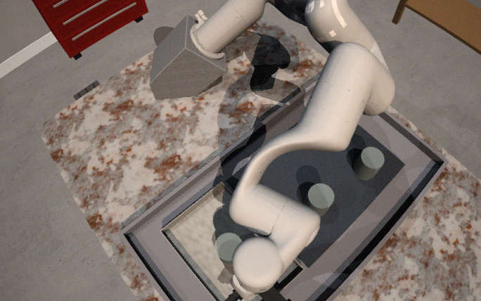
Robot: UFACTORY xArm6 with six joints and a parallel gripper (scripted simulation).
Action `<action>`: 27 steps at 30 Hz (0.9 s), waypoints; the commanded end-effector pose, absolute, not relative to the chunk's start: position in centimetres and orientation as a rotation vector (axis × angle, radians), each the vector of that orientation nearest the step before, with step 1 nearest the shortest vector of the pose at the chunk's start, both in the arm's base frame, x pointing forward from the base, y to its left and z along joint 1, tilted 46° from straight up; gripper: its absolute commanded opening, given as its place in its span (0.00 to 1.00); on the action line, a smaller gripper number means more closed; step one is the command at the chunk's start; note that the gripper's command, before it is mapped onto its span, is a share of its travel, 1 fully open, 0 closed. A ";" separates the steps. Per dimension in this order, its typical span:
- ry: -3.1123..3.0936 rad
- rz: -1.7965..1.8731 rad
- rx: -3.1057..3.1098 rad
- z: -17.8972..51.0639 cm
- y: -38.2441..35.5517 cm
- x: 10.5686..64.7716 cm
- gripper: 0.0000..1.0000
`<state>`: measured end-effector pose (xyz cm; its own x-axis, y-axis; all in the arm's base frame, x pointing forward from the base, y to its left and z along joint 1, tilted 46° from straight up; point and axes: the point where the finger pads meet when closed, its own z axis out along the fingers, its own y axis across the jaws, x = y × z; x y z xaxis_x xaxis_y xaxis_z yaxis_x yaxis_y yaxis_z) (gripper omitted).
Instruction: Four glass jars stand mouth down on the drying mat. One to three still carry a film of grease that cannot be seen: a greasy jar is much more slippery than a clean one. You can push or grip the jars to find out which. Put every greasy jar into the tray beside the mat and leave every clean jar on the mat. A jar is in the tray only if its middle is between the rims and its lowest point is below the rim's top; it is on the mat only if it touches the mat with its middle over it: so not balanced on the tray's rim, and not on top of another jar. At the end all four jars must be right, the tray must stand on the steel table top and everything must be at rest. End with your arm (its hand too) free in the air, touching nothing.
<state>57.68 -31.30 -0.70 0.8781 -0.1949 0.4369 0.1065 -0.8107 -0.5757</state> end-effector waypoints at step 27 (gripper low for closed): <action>0.064 -0.654 -2.434 1.0 -32.7 56.6 1.00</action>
<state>57.29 -31.64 -0.25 0.8791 -0.1946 0.4352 0.1065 -0.8096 -0.5772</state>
